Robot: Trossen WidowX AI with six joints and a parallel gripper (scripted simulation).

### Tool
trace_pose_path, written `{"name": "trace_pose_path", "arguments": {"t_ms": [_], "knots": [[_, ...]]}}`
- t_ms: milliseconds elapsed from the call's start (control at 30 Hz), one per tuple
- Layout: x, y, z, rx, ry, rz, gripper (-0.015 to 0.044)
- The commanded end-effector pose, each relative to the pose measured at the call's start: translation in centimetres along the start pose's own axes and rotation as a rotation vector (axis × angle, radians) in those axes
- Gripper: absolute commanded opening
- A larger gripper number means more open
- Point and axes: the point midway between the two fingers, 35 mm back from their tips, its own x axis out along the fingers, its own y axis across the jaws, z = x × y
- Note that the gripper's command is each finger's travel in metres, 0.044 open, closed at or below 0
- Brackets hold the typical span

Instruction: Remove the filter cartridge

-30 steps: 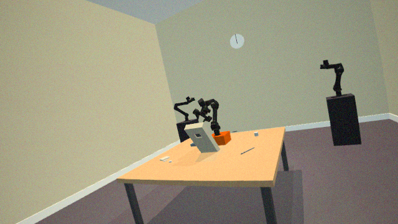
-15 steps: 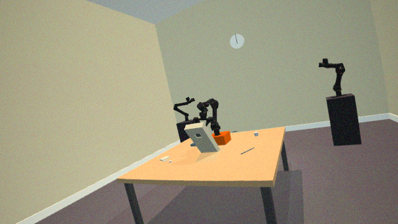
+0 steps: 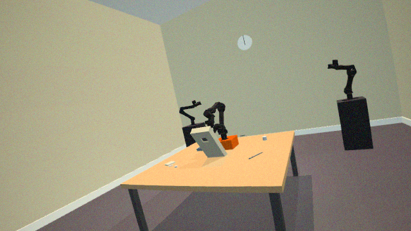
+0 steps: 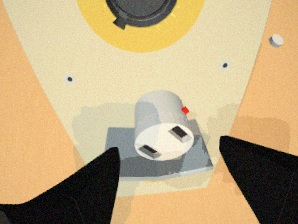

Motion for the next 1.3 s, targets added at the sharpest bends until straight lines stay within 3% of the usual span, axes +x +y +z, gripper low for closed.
{"name": "trace_pose_path", "arguments": {"t_ms": [0, 867, 933, 1267], "knots": [[0.9, 0.1, -0.4, 0.007, 0.013, 0.005, 0.0305], [4.2, 0.1, -0.5, 0.007, 0.012, 0.005, 0.0305], [3.9, 0.0, -0.2, 0.003, 0.004, 0.000, 0.0252], [3.9, 0.0, -0.2, 0.003, 0.004, 0.000, 0.0186]]}}
